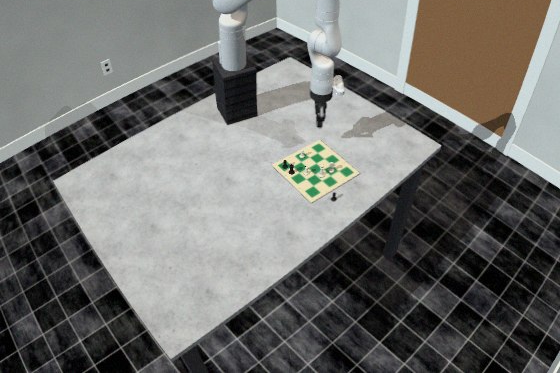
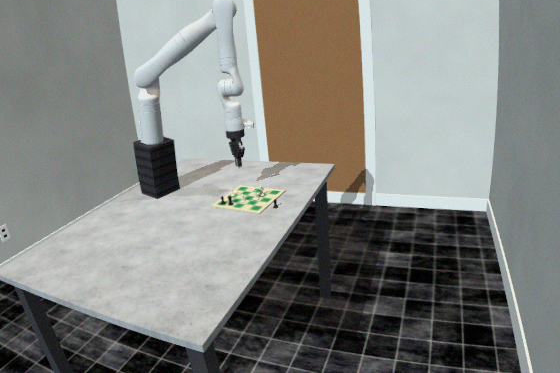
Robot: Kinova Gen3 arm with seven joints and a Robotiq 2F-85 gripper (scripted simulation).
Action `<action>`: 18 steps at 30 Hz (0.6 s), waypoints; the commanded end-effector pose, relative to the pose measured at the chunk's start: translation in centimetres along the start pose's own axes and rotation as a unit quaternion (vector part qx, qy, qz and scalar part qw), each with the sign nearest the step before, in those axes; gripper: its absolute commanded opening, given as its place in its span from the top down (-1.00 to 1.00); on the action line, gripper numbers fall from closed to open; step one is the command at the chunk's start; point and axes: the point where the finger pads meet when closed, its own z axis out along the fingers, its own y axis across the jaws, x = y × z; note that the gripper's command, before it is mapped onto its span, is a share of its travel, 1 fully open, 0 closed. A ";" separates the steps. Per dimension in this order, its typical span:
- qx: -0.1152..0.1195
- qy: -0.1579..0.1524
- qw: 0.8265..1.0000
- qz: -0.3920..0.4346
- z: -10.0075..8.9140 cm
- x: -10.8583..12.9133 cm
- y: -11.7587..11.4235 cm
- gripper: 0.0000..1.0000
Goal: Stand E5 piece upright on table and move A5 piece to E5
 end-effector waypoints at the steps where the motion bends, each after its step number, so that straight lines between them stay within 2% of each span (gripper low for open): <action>1: -0.002 0.006 1.000 0.009 -0.5 0.1 0.6 1.00; 18: -0.002 0.008 1.000 0.010 -0.5 0.5 0.9 1.00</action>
